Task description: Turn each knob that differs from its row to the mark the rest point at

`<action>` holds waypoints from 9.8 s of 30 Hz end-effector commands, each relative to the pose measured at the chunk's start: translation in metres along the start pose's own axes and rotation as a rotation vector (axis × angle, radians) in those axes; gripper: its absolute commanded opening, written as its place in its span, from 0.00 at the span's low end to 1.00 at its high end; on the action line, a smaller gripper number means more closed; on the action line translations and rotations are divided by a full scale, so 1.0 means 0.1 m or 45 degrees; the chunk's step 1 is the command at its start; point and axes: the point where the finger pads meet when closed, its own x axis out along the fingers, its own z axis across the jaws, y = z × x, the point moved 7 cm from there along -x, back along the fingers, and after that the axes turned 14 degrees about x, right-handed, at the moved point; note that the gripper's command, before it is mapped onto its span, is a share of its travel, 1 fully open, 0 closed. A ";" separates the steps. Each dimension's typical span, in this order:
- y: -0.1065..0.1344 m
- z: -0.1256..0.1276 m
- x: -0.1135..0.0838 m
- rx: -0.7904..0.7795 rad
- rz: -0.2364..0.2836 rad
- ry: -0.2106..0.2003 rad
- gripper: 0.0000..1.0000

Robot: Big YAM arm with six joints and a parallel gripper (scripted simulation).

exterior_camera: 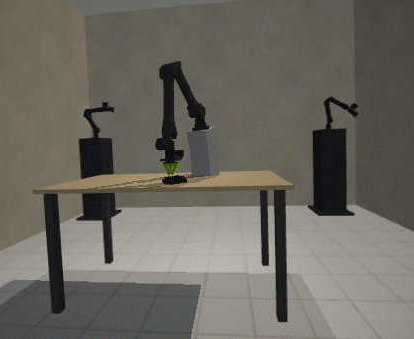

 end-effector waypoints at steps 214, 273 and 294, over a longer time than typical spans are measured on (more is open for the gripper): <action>-0.03 0.02 0.19 0.709 0.000 -0.002 0.08; 0.00 -0.02 0.19 2.076 -0.005 0.007 0.08; 0.00 -0.02 0.19 2.124 -0.005 0.007 0.08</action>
